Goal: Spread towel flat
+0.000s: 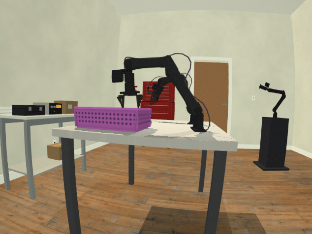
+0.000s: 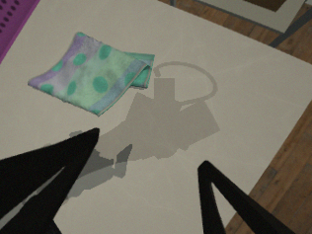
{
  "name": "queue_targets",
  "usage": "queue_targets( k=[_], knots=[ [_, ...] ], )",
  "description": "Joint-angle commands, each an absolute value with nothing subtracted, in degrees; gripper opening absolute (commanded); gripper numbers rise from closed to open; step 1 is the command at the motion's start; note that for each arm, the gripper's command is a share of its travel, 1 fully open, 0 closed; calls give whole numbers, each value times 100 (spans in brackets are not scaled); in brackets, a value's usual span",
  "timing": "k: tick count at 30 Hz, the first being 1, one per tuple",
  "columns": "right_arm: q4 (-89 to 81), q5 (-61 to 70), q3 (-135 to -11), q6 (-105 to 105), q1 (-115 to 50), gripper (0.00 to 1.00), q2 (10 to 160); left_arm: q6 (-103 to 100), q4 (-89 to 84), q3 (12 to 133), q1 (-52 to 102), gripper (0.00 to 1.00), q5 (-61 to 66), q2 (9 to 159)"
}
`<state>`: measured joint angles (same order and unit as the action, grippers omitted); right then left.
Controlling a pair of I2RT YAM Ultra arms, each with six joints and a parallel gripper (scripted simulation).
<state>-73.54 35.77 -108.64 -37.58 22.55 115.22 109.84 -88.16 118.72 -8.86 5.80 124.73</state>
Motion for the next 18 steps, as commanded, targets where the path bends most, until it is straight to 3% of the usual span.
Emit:
queue_targets(
  k=[1, 18],
  knots=[
    [-7373, 3671, -10910, -3767, 2254, 100, 11468, 10986, -8844, 11947, -886, 100, 626, 12358],
    [-6891, 3309, -10547, -3484, 2341, 100, 10999, 10533, -8600, 12068, -972, 100, 604, 12136]
  ],
)
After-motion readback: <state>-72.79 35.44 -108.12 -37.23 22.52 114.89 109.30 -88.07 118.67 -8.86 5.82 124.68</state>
